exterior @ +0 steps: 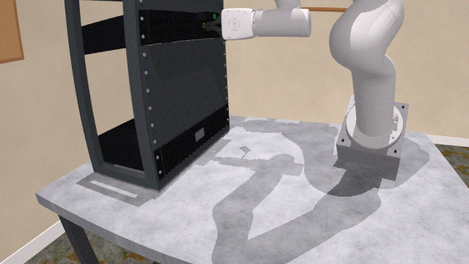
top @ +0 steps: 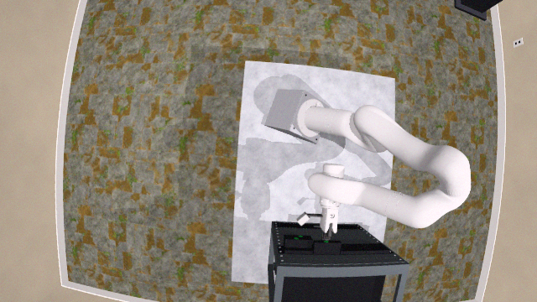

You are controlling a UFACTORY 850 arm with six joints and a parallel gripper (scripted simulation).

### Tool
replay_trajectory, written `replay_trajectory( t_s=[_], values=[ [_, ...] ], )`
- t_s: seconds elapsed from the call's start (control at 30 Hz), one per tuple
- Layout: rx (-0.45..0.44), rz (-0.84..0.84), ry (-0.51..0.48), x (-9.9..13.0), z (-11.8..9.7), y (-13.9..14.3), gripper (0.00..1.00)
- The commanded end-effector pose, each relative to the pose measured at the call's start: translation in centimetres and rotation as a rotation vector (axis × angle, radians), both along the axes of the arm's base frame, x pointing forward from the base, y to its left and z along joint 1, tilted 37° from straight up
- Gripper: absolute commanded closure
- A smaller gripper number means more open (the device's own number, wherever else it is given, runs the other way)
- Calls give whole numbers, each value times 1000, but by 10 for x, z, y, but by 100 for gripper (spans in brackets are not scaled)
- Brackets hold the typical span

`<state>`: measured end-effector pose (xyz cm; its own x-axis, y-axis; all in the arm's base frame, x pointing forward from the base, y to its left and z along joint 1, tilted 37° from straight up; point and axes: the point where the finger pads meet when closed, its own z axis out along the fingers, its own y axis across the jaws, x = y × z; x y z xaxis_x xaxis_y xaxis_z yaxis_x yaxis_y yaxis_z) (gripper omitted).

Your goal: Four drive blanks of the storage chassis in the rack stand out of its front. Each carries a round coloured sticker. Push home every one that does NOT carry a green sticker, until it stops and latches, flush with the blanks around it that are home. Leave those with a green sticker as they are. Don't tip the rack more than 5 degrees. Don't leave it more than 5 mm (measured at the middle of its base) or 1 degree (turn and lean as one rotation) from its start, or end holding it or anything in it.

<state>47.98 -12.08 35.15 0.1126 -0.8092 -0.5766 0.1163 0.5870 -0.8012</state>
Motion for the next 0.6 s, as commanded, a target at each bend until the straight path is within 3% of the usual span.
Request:
replay_trajectory(
  t_s=[0.0, 0.33, 0.57],
  values=[
    [-3, 2, 0, 3, 1, 0, 100],
    [-3, 2, 0, 0, 1, 0, 100],
    [-3, 2, 0, -31, -4, -1, 100]
  ],
)
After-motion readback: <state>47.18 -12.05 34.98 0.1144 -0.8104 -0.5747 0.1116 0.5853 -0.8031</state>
